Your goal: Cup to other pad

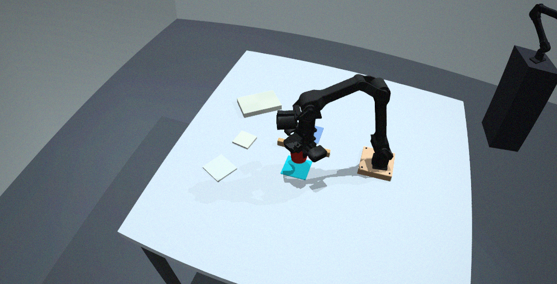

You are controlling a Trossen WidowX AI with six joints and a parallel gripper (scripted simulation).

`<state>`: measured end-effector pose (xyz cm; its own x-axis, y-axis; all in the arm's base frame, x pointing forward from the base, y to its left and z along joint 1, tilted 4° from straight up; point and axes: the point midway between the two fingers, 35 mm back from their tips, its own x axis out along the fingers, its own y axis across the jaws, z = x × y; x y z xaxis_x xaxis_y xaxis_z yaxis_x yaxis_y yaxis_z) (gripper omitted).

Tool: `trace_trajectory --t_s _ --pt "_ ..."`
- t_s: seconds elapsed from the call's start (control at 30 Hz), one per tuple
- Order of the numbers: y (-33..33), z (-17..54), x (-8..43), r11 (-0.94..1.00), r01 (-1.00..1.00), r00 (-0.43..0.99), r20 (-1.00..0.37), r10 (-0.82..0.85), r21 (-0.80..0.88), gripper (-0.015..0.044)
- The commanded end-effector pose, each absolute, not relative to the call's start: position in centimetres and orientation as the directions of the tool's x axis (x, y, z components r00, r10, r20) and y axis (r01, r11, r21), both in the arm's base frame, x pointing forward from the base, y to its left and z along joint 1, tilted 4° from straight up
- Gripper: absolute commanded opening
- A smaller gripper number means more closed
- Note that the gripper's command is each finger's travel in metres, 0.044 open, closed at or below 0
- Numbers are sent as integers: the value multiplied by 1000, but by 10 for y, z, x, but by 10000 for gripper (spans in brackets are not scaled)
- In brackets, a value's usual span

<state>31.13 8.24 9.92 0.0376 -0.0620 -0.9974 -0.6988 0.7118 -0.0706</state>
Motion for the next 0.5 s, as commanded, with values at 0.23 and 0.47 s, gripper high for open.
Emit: trace_trajectory --t_s 0.23,0.47 --pt "82 83 312 714 -696 36 -997 -64 -71 0" --pt "82 73 312 714 -696 36 -997 -64 -71 0"
